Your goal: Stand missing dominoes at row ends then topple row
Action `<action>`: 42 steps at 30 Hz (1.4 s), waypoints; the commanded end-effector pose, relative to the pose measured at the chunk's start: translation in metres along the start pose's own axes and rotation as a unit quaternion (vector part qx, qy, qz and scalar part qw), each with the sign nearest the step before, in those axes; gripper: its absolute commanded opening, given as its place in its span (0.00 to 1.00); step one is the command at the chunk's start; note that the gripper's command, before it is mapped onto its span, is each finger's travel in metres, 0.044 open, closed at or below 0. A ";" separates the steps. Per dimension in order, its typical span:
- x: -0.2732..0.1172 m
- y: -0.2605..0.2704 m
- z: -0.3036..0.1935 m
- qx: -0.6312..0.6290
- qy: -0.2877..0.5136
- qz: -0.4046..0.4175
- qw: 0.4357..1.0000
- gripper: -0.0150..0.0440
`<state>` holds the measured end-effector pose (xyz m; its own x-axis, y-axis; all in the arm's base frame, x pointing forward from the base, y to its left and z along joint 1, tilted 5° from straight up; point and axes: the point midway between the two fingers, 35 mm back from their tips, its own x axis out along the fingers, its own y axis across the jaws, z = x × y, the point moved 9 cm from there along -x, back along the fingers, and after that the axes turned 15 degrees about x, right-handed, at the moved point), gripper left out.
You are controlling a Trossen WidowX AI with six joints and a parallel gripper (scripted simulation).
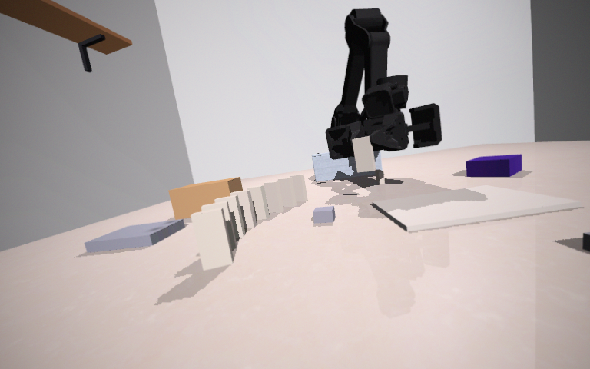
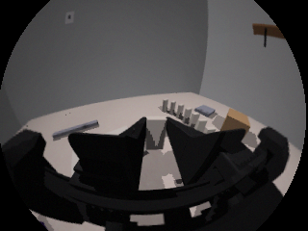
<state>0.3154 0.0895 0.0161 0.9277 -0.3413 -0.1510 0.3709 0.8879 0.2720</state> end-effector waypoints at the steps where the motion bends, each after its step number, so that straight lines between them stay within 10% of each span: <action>1: -0.002 -0.002 -0.001 -0.005 0.001 -0.003 1.000 0.44; 32: 0.009 -0.009 -0.033 -0.005 0.020 -0.018 1.000 0.44; 42: 0.009 -0.009 -0.033 -0.005 0.020 -0.018 1.000 0.88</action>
<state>0.3182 0.0884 -0.0191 0.9126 -0.3551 -0.2024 0.3987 0.8826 0.2492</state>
